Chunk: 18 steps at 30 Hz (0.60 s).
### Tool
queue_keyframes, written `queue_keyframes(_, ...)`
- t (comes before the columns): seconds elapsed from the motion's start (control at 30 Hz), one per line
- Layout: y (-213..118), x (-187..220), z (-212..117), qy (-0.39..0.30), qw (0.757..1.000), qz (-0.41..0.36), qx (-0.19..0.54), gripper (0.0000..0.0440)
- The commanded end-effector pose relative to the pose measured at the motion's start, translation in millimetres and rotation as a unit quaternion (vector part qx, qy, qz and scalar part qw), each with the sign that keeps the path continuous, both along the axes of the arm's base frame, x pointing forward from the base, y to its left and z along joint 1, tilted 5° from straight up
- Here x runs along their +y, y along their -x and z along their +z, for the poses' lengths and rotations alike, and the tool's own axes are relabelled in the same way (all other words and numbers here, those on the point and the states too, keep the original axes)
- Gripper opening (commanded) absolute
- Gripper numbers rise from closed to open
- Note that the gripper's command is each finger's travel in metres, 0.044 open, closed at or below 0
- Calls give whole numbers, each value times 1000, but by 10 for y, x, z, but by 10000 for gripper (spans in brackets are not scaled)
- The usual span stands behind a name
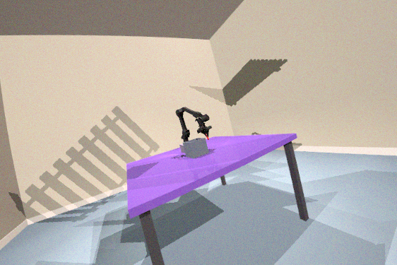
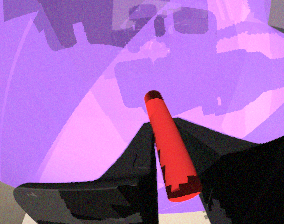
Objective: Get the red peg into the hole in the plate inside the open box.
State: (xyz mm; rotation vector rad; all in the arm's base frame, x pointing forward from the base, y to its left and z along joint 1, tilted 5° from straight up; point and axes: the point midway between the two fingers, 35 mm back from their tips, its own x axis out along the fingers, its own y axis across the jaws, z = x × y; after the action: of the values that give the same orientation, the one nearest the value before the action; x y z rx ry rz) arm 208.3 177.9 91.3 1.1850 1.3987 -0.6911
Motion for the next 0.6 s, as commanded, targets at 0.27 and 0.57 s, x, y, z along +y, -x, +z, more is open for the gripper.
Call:
queue_keyframes(0.27, -275, -228, 503, 8, 998, -2, -61, 0)
queue_keyframes(0.57, -485, -558, 750, 37, 995, -22, -86, 0)
